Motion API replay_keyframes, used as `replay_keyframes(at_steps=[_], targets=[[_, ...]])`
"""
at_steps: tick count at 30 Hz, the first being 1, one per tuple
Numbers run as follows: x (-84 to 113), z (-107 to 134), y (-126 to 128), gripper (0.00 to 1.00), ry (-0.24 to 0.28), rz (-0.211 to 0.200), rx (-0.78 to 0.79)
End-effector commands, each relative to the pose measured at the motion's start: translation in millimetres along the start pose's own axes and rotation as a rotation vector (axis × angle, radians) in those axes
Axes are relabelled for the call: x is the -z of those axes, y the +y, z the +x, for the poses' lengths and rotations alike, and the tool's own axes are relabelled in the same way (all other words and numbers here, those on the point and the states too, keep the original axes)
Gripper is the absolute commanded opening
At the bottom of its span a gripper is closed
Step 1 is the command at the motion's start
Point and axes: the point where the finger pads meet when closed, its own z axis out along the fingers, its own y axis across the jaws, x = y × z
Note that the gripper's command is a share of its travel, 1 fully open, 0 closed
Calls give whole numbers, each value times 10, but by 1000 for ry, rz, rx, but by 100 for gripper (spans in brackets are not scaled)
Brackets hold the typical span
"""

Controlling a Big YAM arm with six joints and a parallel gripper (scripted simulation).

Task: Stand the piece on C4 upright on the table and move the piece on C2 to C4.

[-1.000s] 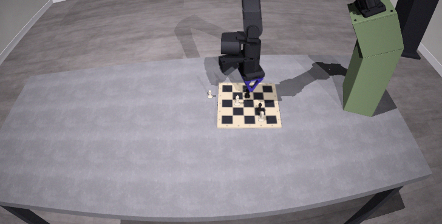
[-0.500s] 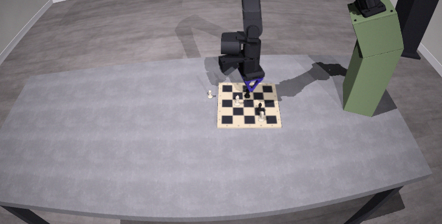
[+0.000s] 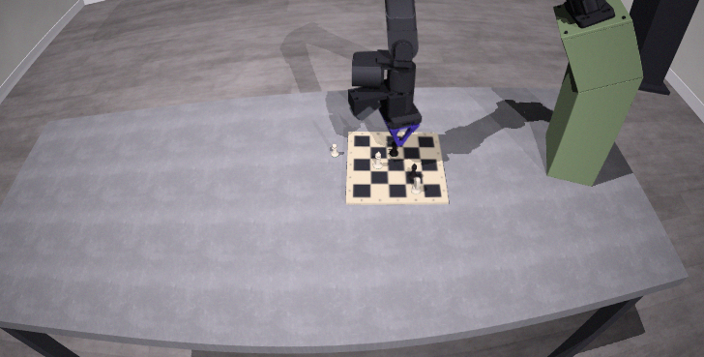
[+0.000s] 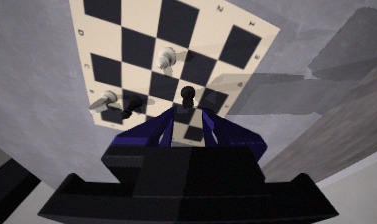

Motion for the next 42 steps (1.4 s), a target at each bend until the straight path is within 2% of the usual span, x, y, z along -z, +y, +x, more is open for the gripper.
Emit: replay_keyframes(at_steps=[1,14,18,22,23,25,34,36,39,42], targets=[[58,-64,-106,36,-21,11,-9],[52,-61,-104,36,-20,10,-8],[-50,-15,-73,36,-11,7,-5],[-70,-15,-72,36,-11,6,-3],[43,-178,-155,36,-47,20,-8],[-111,-18,-75,36,-12,7,-2],[-281,-11,-72,36,-11,6,-2],[-214,-142,-138,36,-39,17,-6],[-230,-136,-135,36,-37,16,-7],[-342,-10,-73,36,-11,6,-3]])
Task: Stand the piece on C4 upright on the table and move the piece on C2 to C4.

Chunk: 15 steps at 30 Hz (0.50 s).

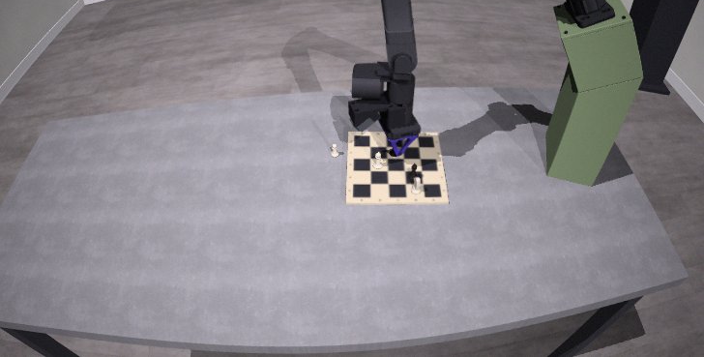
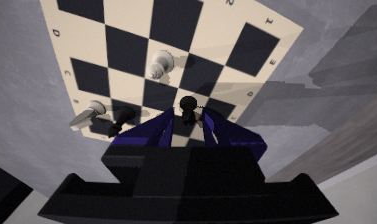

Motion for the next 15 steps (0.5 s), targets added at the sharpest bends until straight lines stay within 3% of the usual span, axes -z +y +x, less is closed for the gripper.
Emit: replay_keyframes(at_steps=[1,3,15], targets=[[-36,-20,-83,36,-12,7,-3],[39,-74,-117,36,-24,12,-5],[44,-83,-121,36,-25,13,-6]])
